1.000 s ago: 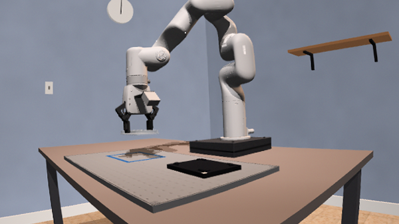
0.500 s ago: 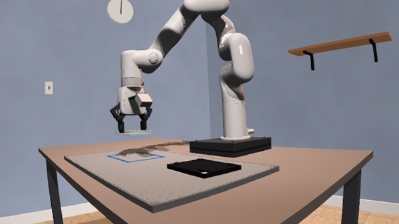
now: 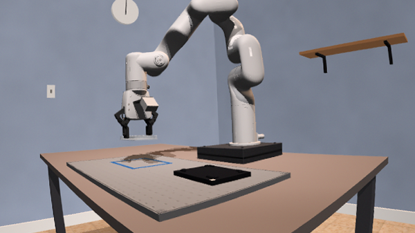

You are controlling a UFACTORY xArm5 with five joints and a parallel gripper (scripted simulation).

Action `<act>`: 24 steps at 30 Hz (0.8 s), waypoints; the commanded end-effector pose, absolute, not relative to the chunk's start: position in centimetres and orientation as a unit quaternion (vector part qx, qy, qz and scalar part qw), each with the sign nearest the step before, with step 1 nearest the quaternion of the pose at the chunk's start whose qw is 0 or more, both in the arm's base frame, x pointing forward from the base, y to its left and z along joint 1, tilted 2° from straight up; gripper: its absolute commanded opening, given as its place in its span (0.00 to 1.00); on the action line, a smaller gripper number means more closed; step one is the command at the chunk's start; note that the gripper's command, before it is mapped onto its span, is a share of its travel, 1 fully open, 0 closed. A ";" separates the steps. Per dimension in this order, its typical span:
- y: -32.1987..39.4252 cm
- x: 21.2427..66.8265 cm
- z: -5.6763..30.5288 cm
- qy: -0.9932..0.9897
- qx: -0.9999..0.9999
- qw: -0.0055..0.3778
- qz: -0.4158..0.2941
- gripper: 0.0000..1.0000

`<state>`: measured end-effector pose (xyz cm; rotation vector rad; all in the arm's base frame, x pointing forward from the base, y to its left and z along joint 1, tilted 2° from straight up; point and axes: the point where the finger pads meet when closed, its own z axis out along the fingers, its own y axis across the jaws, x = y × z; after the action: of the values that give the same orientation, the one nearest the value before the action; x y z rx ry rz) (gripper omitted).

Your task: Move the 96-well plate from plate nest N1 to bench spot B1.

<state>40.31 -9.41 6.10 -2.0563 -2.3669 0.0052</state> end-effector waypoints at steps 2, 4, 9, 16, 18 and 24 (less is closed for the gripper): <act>-9.4 40.4 6.2 -0.755 -0.656 0.002 0.001 0.00; -9.4 40.4 6.2 -0.755 -0.656 0.002 0.001 0.00; -9.4 40.4 6.2 -0.755 -0.656 0.002 0.001 0.00; -9.4 40.4 6.2 -0.755 -0.656 0.002 0.001 0.00; -9.4 40.4 6.2 -0.755 -0.656 0.002 0.001 0.00; -9.4 40.4 5.4 -0.755 -0.656 0.002 0.001 0.00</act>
<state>40.30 -9.38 5.67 -2.0567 -2.3672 0.0048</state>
